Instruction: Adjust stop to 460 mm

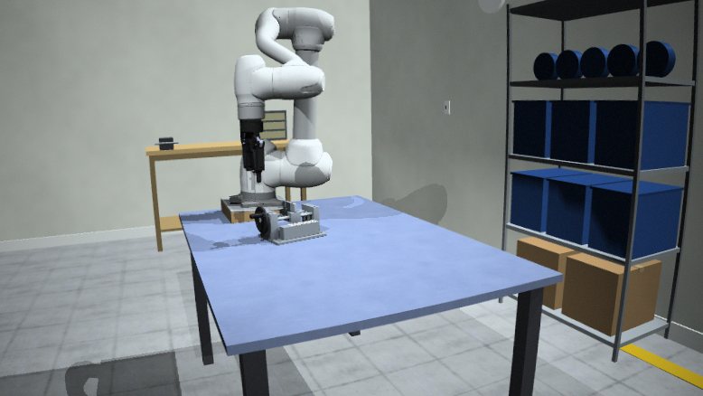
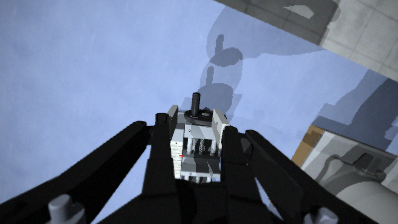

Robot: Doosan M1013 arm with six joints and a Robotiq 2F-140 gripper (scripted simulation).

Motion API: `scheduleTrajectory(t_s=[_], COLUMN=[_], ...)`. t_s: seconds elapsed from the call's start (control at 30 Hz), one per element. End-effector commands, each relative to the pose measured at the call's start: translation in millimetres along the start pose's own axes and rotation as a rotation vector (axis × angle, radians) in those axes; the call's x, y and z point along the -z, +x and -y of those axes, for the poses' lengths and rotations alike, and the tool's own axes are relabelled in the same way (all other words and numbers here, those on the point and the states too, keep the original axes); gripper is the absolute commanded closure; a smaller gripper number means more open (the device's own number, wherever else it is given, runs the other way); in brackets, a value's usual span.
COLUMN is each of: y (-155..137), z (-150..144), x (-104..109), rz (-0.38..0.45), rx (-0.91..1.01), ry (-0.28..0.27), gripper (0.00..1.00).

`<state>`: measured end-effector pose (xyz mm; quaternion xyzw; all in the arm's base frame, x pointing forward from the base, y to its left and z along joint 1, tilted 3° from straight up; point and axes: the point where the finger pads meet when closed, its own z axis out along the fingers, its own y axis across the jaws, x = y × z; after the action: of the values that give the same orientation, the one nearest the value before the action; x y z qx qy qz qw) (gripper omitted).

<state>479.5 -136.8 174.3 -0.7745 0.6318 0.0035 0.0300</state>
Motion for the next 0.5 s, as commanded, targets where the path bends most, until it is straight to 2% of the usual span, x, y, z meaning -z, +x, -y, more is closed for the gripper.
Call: scheduleTrajectory(t_s=[0.0,0.2,0.23,0.37,0.47], y=[-12,-81,-81,-118,-125], z=[4,29,29,43,45], x=[0,0,0,0,0], rz=[0.000,0.000,0.000,0.000,0.000], rx=[-0.001,-0.001,-0.001,-0.001,-0.001], ry=[0.000,0.000,0.000,0.000,0.000], gripper=[0.67,0.67,0.67,0.67,0.67])
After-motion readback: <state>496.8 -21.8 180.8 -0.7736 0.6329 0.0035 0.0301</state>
